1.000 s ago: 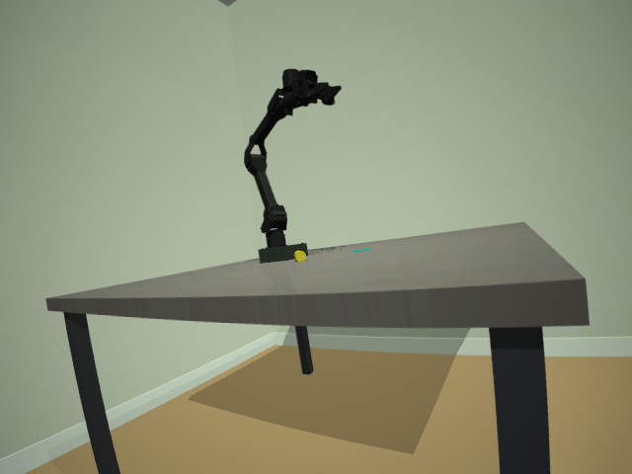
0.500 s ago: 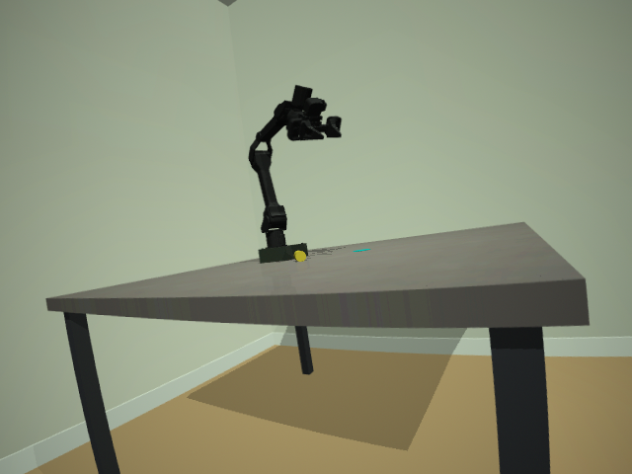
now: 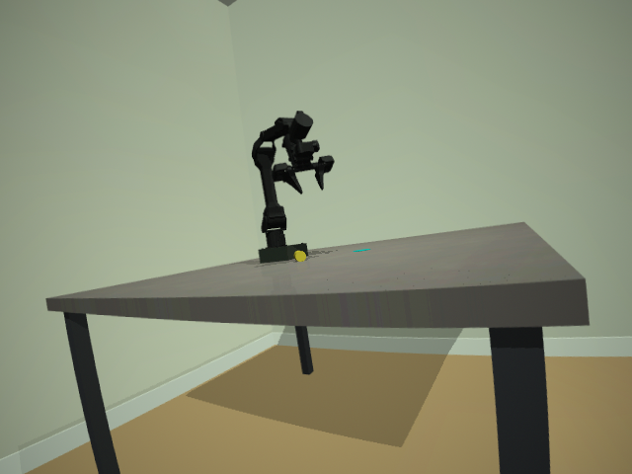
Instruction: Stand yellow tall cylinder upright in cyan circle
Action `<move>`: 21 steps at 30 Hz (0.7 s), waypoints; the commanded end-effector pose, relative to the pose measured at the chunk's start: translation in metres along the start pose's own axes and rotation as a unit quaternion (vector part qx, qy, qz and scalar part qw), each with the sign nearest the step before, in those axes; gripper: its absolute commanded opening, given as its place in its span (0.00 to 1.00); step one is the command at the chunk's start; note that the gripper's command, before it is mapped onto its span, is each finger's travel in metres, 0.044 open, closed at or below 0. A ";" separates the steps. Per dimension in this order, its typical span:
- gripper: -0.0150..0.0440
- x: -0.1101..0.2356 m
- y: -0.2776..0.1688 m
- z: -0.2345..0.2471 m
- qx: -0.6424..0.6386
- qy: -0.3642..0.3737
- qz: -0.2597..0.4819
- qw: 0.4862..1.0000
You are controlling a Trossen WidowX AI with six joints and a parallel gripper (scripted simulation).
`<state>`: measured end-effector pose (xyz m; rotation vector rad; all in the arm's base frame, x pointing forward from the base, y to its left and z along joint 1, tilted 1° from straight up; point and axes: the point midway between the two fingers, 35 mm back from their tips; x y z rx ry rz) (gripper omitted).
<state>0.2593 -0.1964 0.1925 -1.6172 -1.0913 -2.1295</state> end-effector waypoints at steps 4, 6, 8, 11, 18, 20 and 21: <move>0.78 -0.030 -0.048 -0.030 -0.045 -0.038 0.114 0.992; 0.78 -0.036 -0.063 -0.038 -0.058 -0.048 0.148 0.986; 0.78 -0.040 -0.077 -0.045 -0.070 -0.057 0.178 0.980; 0.78 -0.041 -0.083 -0.047 -0.074 -0.060 0.189 0.977; 0.78 -0.089 -0.096 -0.051 -0.074 -0.060 0.189 0.977; 0.78 -0.115 -0.107 -0.054 -0.074 -0.060 0.189 0.977; 0.78 -0.126 -0.114 -0.055 -0.074 -0.060 0.189 0.977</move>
Point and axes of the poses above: the point midway between the two fingers, 35 mm back from their tips, its own x axis back along the fingers, its own z axis across the jaws, y = z × x, and after that the axes turned 1 degree about x, right-handed
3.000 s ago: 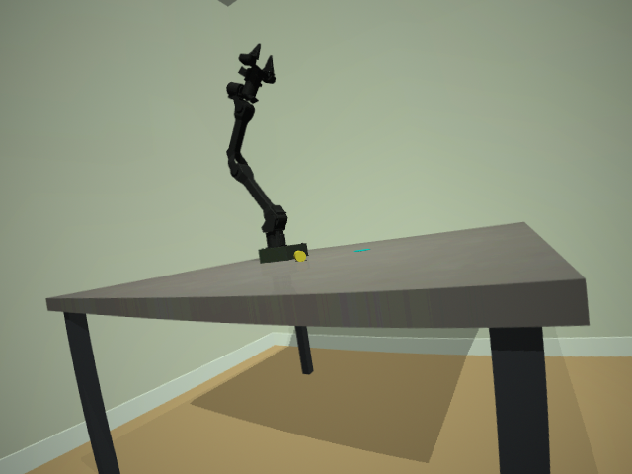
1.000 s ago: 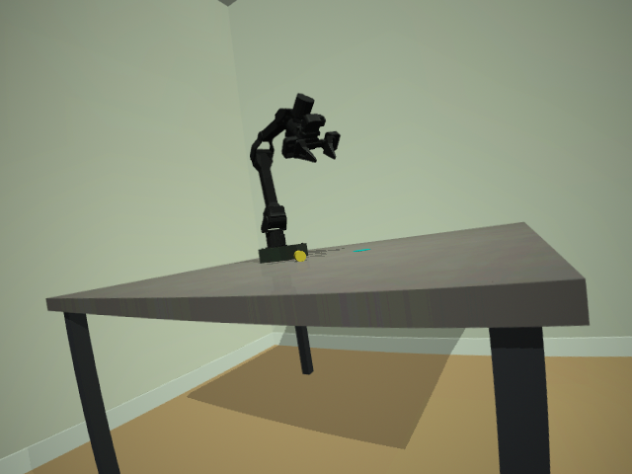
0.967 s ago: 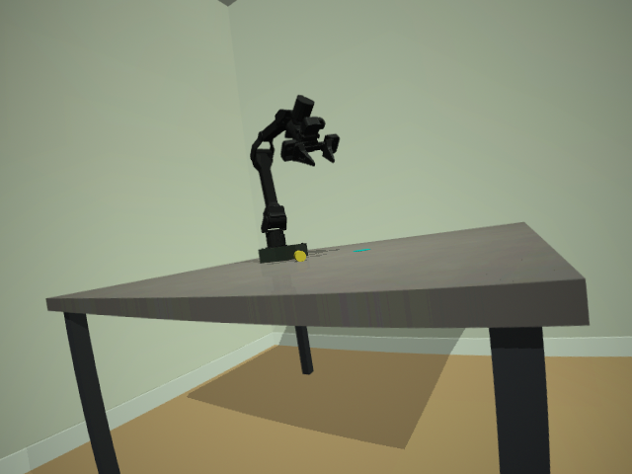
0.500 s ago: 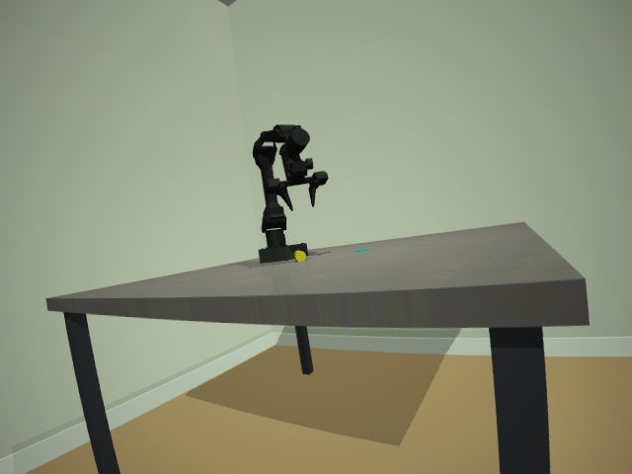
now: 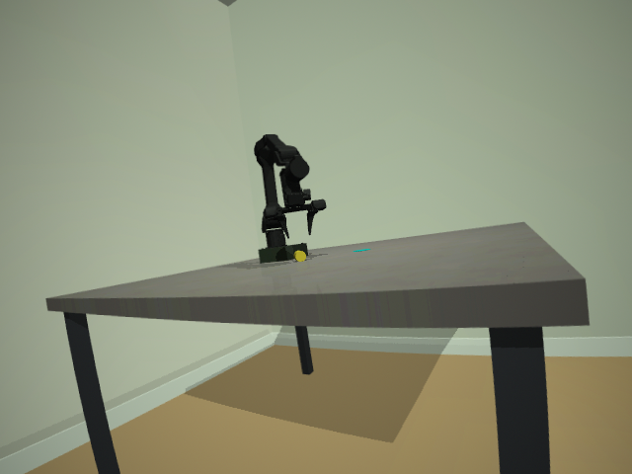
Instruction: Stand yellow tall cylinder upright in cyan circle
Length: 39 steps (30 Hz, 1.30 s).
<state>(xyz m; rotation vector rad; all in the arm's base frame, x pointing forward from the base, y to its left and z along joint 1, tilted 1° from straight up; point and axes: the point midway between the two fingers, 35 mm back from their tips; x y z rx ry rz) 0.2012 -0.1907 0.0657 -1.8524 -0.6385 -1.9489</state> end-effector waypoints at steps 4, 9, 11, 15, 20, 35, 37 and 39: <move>0.78 -0.059 -0.015 -0.004 -0.002 -0.006 0.019 1.000; 0.65 -0.059 -0.015 -0.004 -0.002 -0.006 0.019 1.000; 0.56 -0.059 -0.015 -0.004 -0.002 -0.006 0.019 1.000; 0.43 -0.059 -0.015 -0.004 -0.002 -0.006 0.019 1.000; 0.43 -0.054 -0.014 -0.004 -0.002 -0.006 0.019 1.000; 0.43 -0.010 -0.007 -0.002 -0.002 -0.006 0.018 1.000; 0.43 -0.004 -0.006 -0.002 -0.002 -0.006 0.018 1.000; 0.43 0.003 -0.006 -0.002 -0.002 -0.006 0.018 1.000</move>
Point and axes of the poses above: the point midway between the two fingers, 35 mm back from their tips, its own x axis back along the fingers, its own z axis across the jaws, y = z × x, and after that the axes turned 1 degree about x, right-handed
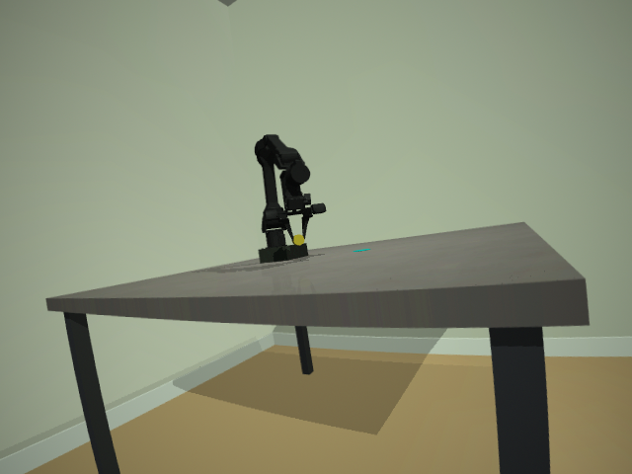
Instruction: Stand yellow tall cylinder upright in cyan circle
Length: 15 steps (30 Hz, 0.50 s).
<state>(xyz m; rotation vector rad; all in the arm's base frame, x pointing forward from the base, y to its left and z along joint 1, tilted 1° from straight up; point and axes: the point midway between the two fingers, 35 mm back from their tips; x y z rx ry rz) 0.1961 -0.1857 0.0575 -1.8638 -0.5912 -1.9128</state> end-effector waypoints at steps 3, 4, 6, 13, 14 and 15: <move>0.43 0.020 0.000 0.000 -0.001 0.000 -0.005 1.000; 0.43 0.023 0.000 0.000 -0.001 0.000 -0.005 1.000; 0.43 0.029 0.000 -0.001 -0.001 0.000 -0.005 1.000; 0.43 0.052 -0.004 -0.001 -0.001 0.000 -0.005 1.000; 0.43 0.055 -0.004 -0.001 -0.001 0.000 -0.005 1.000; 0.43 0.057 -0.005 -0.001 -0.001 0.000 -0.005 1.000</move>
Point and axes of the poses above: the point midway between the two fingers, 35 mm back from their tips, its own x axis back along the fingers, its own z axis across the jaws, y = z × x, and after that the axes turned 1 degree about x, right-handed
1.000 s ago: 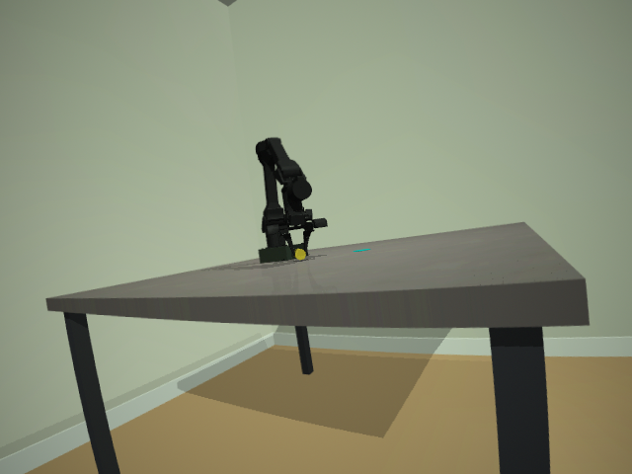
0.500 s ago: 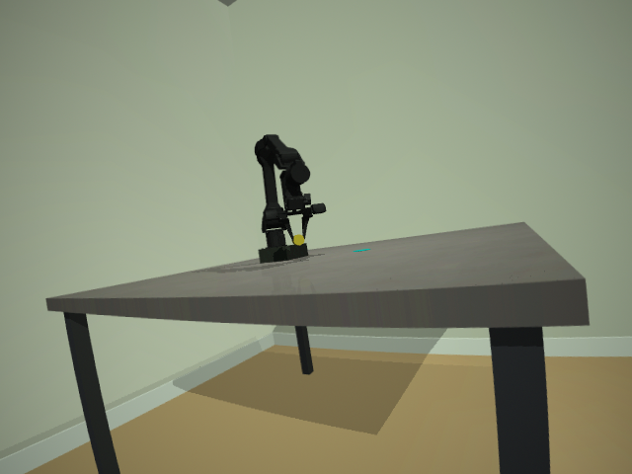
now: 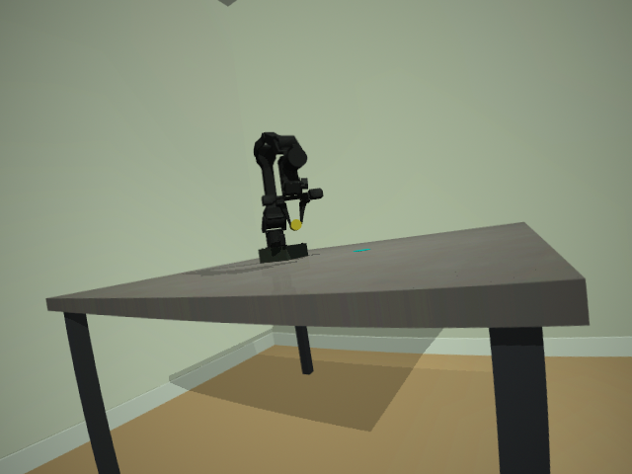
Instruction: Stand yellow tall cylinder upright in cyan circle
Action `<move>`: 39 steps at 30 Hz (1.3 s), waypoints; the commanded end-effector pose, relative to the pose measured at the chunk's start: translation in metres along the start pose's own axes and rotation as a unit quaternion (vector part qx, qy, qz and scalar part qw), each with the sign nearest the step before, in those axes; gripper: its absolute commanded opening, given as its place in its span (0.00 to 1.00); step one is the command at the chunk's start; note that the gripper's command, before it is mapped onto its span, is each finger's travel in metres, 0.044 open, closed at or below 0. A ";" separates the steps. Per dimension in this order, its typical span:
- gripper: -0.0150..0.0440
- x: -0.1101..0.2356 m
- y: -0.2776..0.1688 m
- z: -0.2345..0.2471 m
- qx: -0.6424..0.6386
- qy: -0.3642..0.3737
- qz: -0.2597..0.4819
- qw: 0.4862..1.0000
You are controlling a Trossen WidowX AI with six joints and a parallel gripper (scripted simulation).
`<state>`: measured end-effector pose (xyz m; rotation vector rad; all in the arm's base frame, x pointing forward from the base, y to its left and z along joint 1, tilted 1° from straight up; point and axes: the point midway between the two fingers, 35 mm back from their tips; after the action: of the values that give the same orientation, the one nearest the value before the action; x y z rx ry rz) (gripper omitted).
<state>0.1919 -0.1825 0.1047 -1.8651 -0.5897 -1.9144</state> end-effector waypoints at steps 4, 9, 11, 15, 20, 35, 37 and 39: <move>0.43 0.012 -0.001 0.000 0.004 0.000 -0.004 1.000; 0.43 0.013 0.000 0.010 0.041 0.000 -0.005 0.999; 0.43 0.014 0.000 0.015 0.061 0.001 -0.006 0.998; 0.43 0.015 0.001 0.026 0.102 0.001 -0.006 0.995; 0.43 0.017 0.001 0.040 0.153 0.002 -0.008 0.988; 0.43 0.022 -0.004 0.083 0.302 0.005 -0.011 0.953; 0.43 0.022 -0.005 0.089 0.321 0.005 -0.012 0.947; 0.43 0.023 -0.006 0.094 0.340 0.005 -0.012 0.940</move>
<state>0.2607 -0.1298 0.1298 -1.4298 -1.0750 -1.5030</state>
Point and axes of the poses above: the point midway between the two fingers, 35 mm back from their tips, its own x axis back along the fingers, its own z axis across the jaws, y = z × x, and after that the axes turned 1 degree about x, right-handed
